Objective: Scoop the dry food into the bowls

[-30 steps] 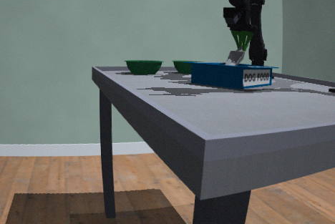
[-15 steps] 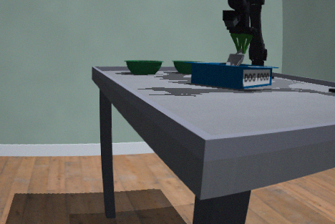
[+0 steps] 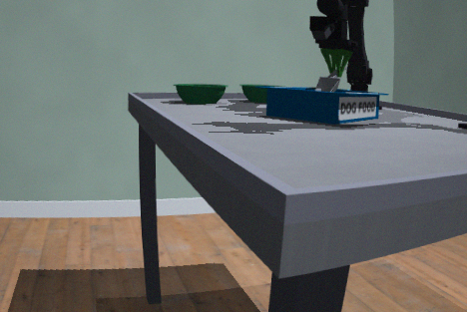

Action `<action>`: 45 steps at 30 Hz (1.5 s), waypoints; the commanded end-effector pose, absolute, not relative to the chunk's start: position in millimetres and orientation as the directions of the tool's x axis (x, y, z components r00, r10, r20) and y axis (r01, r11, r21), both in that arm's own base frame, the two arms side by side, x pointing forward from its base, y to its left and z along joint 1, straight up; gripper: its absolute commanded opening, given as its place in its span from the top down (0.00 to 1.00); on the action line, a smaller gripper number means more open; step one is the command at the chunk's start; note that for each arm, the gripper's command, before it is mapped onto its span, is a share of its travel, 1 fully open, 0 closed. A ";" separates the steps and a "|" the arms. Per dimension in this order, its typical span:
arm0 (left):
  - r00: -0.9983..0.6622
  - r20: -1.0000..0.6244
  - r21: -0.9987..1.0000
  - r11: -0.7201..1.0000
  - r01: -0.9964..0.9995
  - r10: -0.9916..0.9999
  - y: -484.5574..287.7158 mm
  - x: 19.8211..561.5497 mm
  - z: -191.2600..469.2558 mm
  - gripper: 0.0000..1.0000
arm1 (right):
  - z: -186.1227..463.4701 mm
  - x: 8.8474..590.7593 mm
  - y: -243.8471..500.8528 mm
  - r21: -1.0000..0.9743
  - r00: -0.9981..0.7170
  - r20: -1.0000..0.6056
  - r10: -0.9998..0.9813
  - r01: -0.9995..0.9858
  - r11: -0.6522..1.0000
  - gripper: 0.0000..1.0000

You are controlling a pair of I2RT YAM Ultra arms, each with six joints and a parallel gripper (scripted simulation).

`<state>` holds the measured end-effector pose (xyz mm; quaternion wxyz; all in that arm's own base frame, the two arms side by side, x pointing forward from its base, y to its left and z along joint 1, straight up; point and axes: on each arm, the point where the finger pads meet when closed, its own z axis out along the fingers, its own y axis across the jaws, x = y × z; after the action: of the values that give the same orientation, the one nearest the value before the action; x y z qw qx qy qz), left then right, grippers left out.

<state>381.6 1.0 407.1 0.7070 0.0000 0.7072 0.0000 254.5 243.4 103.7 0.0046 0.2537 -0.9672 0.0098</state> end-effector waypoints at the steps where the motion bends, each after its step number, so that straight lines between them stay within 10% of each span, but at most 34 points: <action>1: 0.055 -0.999 0.000 1.000 0.000 0.000 1.0 376.1 427.7 0.00 | 111.1 272.6 252.5 -0.008 -0.872 -0.049 -0.487 -0.488 0.873 1.00; 45: 0.055 -0.999 0.000 1.000 0.000 0.000 1.0 376.1 427.7 0.00 | 141.9 262.9 252.1 -0.009 -0.870 -0.025 -0.493 -0.493 0.870 1.00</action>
<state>381.6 1.0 407.1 0.7070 0.0000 0.7072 0.0000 265.3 249.6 111.6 0.0077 0.2546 -0.9669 0.0116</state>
